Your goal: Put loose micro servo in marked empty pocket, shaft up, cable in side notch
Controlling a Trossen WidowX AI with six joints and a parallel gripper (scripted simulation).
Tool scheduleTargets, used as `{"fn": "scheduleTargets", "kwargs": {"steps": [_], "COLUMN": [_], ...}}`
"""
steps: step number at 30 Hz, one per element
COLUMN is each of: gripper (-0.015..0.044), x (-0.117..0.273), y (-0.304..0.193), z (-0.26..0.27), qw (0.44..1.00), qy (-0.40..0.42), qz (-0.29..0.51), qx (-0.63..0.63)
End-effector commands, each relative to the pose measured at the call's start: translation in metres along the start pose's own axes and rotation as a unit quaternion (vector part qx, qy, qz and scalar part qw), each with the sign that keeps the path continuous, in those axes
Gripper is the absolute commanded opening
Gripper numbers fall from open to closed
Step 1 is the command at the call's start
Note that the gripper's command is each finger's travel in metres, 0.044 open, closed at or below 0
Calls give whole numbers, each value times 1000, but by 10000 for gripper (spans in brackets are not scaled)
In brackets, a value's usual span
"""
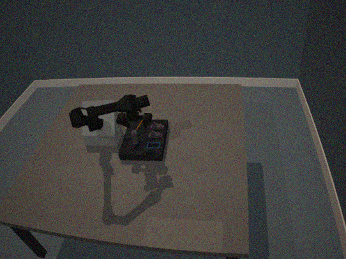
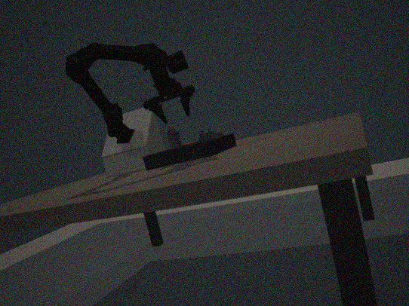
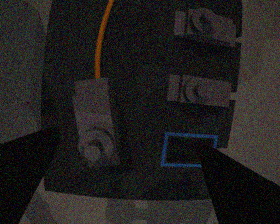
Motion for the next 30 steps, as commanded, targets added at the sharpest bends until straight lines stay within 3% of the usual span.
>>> {"fn": "scheduleTargets", "kwargs": {"steps": [1,8,30], "gripper": [440,440,440], "x": [-5,-9,-44], "y": [15,37,29], "z": [13,33,34], "qw": [998,986,985], "qy": [12,17,17], "qz": [42,114,116], "qx": [45,124,125]}}
Point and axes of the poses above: the point midway between the two fingers, 35 mm back from their tips, its own x axis back along the fingers, its own z axis across the jaws, y = z × x, the point moved 9 cm from there along x, back along the fingers, and after that the axes turned 5 degrees about -x, right-handed, at the moved point
